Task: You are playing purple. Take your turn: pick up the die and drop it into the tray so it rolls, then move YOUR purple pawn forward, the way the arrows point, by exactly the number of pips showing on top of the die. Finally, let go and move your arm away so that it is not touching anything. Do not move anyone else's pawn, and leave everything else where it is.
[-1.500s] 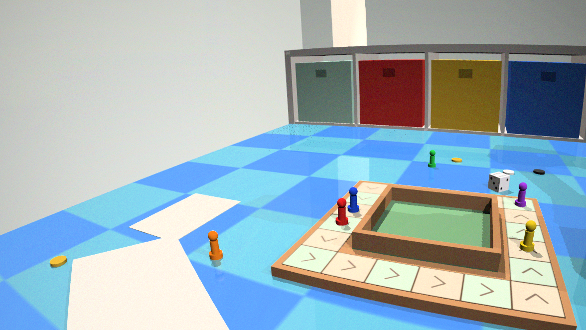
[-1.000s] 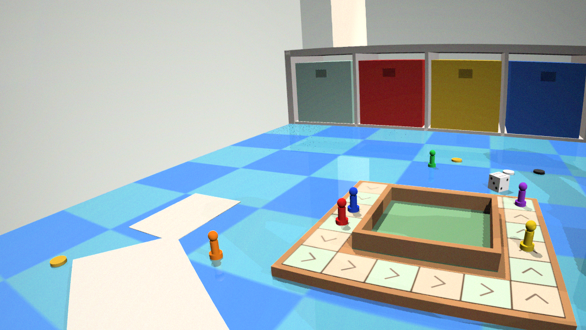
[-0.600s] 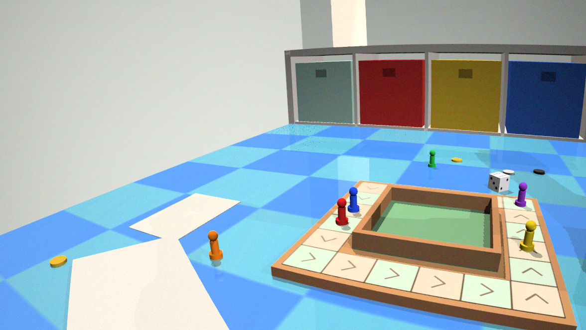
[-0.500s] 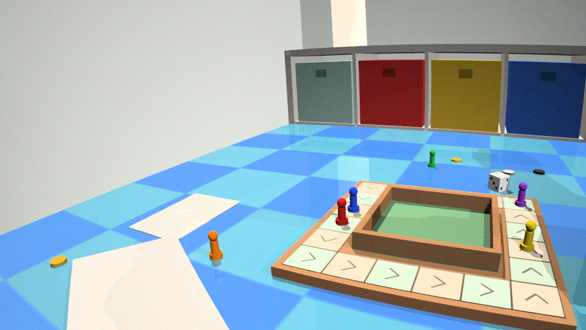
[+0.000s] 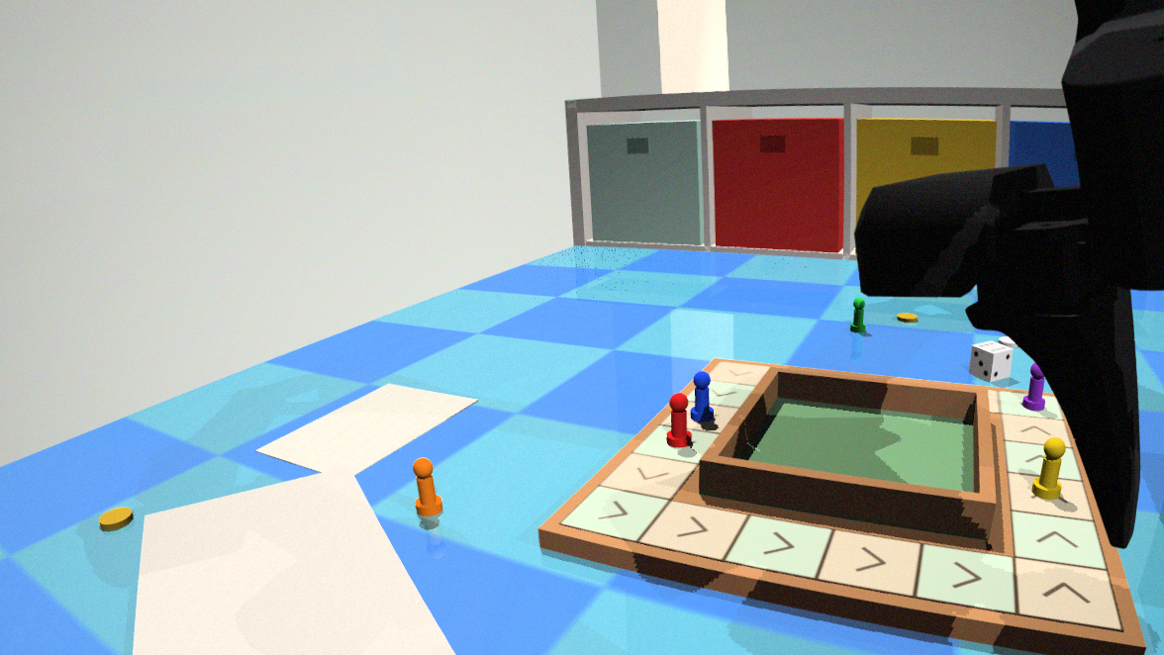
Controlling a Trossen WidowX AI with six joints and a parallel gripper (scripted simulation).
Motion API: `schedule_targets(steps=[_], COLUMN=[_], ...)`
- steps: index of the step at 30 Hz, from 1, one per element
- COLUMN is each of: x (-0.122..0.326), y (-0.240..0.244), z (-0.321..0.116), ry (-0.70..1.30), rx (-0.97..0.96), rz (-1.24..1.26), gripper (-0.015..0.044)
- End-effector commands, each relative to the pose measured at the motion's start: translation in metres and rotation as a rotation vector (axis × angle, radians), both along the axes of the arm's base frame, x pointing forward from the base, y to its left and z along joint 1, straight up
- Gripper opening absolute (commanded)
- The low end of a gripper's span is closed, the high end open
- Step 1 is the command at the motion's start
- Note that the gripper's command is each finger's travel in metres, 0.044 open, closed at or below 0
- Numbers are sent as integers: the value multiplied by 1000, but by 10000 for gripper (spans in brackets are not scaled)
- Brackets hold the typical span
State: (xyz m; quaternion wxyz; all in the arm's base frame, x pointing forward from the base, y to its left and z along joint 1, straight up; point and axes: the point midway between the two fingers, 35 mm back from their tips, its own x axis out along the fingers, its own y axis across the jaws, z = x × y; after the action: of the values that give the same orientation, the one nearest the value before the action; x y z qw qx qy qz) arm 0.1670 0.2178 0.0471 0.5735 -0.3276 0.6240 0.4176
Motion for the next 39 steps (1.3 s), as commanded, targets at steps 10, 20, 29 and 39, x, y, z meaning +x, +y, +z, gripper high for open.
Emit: schedule_targets(steps=[10,20,29,39], x=[96,98,47,7], y=[-143,-282,-395,-441], z=[-15,-25,-34,-46], ry=[-38,-54,-55,-51], rx=[-41,-84,-134,-163], rz=[-661,-1206,-1699,-1941], gripper=[275,275,275,275])
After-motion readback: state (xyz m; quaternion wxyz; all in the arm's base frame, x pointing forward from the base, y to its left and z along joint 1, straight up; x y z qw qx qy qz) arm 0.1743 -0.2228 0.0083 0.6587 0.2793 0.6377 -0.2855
